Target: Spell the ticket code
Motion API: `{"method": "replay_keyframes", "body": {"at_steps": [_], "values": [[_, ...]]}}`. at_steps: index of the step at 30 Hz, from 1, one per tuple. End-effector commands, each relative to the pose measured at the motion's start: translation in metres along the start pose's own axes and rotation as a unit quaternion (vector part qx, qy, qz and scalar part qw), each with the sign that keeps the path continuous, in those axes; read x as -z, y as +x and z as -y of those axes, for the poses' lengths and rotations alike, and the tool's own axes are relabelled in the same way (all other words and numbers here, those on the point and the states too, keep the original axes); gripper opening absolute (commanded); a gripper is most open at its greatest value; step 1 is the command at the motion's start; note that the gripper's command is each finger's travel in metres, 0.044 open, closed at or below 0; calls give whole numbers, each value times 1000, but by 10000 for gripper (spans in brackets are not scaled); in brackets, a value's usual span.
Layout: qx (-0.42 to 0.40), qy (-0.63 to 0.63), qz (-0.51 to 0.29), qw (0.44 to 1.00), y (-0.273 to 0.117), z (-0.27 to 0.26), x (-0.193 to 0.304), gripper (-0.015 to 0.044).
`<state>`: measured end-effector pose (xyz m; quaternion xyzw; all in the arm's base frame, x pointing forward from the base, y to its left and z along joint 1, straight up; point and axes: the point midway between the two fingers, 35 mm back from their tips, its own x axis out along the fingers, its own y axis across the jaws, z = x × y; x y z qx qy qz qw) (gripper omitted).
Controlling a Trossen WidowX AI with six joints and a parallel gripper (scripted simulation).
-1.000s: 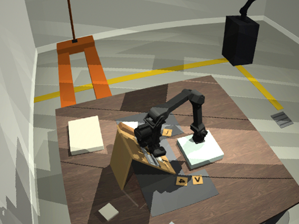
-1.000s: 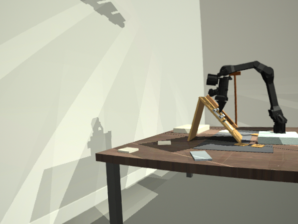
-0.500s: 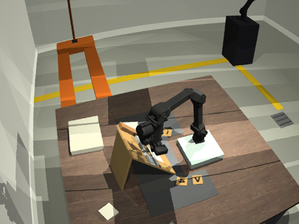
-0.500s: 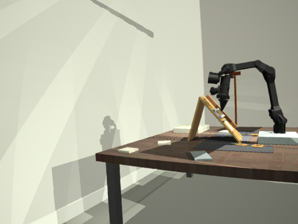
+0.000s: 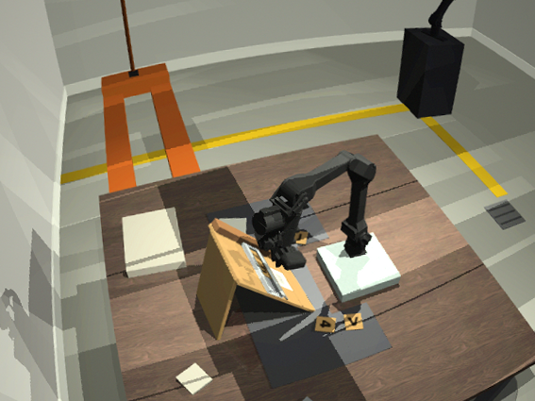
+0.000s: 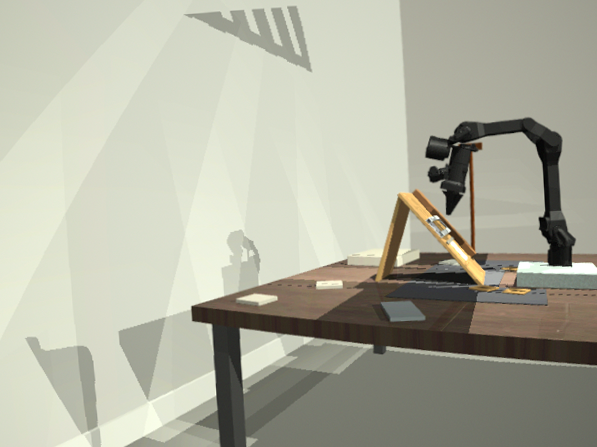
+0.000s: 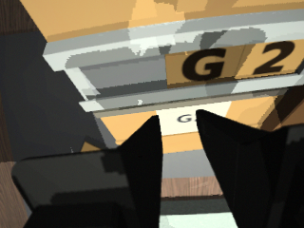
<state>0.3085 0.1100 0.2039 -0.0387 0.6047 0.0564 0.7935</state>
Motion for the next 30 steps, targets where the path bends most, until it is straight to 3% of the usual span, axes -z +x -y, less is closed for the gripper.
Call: {"method": "replay_keyframes", "body": {"at_steps": [1, 10, 13, 30], "values": [[-2, -4, 88, 996, -39, 11, 12, 210], [3, 0, 267, 964, -100, 37, 54, 440], [4, 2, 295, 955, -108, 42, 62, 440], [4, 2, 295, 955, -108, 42, 62, 440]]}}
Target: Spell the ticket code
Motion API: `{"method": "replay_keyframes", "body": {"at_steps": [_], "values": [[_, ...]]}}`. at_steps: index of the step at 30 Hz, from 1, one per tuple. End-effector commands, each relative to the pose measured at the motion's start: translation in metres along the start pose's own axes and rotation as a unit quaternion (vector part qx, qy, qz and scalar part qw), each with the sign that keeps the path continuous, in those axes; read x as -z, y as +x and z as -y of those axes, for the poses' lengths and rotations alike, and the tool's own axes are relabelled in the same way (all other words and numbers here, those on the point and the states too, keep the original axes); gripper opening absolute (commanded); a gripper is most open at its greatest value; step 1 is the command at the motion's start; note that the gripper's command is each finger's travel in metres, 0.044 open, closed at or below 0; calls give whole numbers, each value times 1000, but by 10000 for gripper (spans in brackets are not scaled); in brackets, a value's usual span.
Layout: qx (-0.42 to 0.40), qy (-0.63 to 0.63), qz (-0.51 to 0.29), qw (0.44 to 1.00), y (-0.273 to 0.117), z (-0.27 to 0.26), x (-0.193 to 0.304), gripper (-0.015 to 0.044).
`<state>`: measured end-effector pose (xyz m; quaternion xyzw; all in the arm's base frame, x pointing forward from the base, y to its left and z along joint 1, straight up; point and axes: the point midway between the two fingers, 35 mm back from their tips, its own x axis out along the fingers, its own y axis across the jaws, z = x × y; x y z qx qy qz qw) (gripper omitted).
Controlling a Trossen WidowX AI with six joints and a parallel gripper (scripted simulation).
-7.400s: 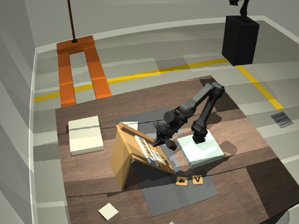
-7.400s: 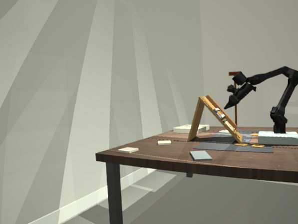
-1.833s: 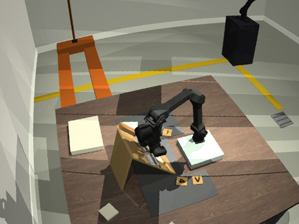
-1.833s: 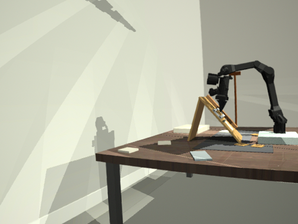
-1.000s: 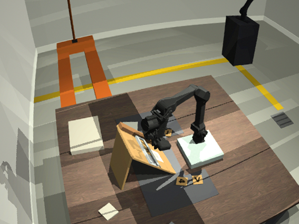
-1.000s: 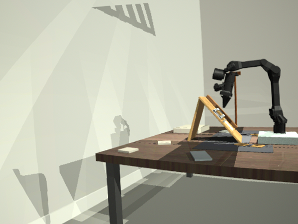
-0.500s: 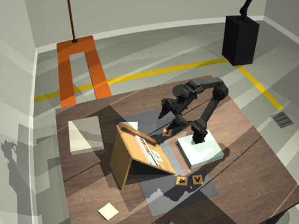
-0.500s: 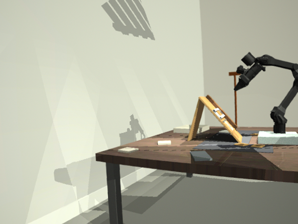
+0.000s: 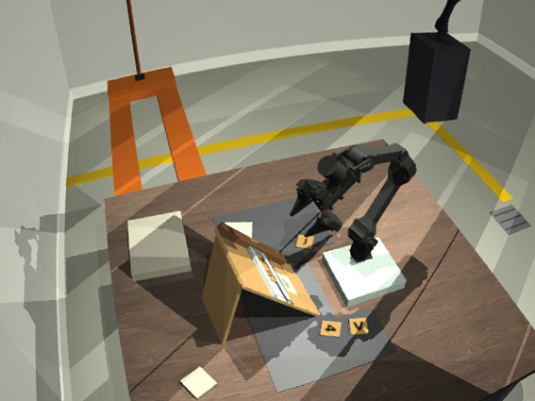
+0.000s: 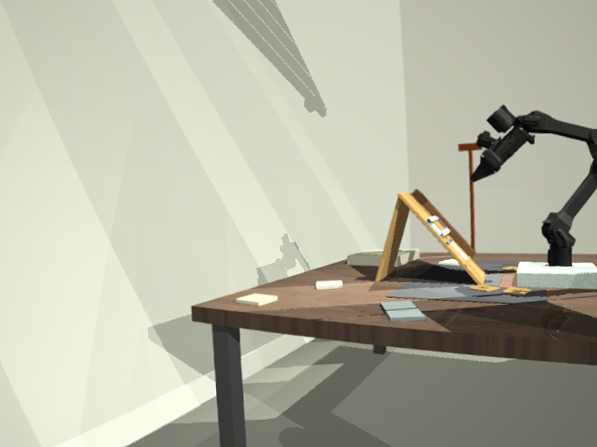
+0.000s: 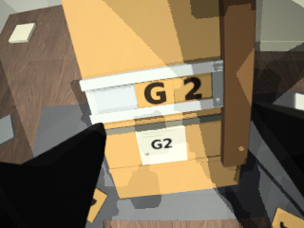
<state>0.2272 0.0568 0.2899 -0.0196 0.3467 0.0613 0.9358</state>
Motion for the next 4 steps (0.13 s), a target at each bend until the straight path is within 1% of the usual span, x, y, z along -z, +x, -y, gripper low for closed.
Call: {"method": "replay_keyframes", "body": {"at_steps": [1, 4], "values": [[1, -2, 3, 1000, -1, 1, 0, 440], [1, -2, 3, 1000, -1, 1, 0, 440]]}}
